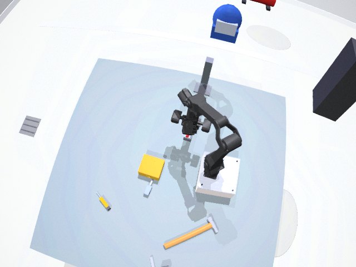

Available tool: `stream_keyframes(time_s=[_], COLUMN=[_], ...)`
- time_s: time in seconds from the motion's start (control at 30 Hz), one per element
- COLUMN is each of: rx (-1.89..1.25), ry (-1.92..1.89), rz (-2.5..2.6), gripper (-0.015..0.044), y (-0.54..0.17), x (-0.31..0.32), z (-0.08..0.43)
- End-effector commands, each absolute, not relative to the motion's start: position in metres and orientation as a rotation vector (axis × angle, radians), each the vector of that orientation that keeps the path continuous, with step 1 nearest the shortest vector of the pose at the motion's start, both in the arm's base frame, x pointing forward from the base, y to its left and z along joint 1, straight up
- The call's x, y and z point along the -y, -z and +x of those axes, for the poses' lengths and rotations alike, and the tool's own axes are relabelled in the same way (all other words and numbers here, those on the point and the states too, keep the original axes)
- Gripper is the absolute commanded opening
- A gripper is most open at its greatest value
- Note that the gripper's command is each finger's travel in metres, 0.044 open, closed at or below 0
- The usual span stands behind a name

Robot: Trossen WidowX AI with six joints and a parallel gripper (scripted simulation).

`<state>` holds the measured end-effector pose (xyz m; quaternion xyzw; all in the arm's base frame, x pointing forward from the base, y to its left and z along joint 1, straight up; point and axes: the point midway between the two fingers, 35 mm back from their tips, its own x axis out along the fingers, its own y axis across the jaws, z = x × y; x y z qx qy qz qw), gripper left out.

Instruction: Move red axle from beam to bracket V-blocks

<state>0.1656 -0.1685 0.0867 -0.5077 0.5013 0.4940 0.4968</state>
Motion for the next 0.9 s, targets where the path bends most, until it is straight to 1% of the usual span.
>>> stream_keyframes(time_s=[0.0,0.53,0.87], rx=[-1.212,-1.211,-1.212], ry=[-1.202,-1.204,-1.193], rz=[-1.236,-1.238,-1.239], gripper=[0.0000,0.0000,0.0262], y=[-0.085,-0.068,-0.071], x=[0.168,0.168,0.169], z=[0.164,0.164,0.165])
